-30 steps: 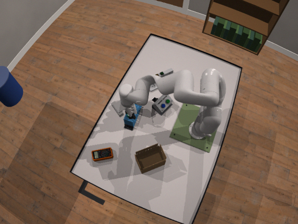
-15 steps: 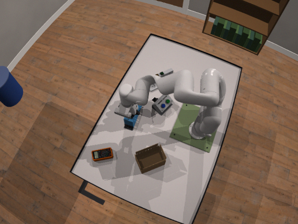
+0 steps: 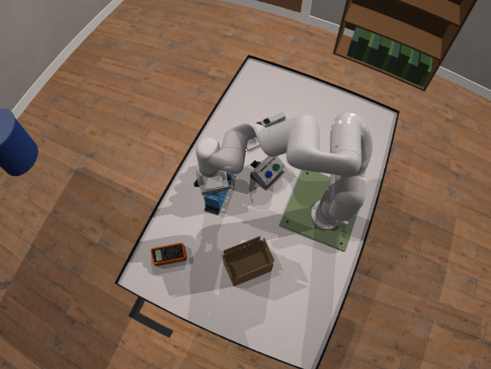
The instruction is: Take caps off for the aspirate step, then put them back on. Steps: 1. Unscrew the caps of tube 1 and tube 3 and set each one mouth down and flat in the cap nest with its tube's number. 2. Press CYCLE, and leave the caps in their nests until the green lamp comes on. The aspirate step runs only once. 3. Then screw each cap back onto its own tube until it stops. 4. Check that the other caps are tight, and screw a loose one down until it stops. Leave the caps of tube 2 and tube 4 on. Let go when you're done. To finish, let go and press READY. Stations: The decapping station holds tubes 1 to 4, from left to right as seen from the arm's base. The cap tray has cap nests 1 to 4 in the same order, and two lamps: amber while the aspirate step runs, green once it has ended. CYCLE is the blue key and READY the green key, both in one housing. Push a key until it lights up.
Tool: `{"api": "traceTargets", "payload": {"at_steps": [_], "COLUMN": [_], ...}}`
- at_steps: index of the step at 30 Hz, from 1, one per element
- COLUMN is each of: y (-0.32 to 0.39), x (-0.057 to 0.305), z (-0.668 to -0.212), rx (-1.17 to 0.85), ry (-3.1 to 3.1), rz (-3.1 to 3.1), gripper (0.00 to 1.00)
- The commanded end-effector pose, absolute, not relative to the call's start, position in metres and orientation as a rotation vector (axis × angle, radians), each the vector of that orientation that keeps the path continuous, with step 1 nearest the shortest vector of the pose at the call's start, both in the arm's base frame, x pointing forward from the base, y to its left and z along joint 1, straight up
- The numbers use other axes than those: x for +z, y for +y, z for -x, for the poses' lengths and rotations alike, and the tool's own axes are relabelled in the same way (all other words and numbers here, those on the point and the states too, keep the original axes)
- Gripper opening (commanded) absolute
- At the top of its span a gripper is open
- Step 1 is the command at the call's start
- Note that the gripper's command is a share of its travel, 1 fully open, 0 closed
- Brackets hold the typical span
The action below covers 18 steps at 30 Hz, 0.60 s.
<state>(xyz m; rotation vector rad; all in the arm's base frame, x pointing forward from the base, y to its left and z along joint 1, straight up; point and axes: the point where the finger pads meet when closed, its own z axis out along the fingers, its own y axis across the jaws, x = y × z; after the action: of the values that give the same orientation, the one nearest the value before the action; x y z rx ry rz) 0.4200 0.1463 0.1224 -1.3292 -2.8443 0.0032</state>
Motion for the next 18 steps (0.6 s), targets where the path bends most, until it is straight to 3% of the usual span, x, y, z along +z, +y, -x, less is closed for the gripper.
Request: {"api": "traceTargets", "payload": {"at_steps": [1, 10, 11, 18], "y": [0.1466, 0.1466, 0.1466, 0.1466], "x": [0.1241, 0.1241, 0.1241, 0.1241], "z": [-0.4213, -0.4213, -0.4213, -0.4213], "rx": [-0.004, -0.004, -0.004, -0.004], "ry": [-2.984, -2.984, -2.984, -2.984], "rz": [0.98, 0.98, 0.98, 0.98], "gripper": [0.0, 0.0, 0.46, 0.46]}}
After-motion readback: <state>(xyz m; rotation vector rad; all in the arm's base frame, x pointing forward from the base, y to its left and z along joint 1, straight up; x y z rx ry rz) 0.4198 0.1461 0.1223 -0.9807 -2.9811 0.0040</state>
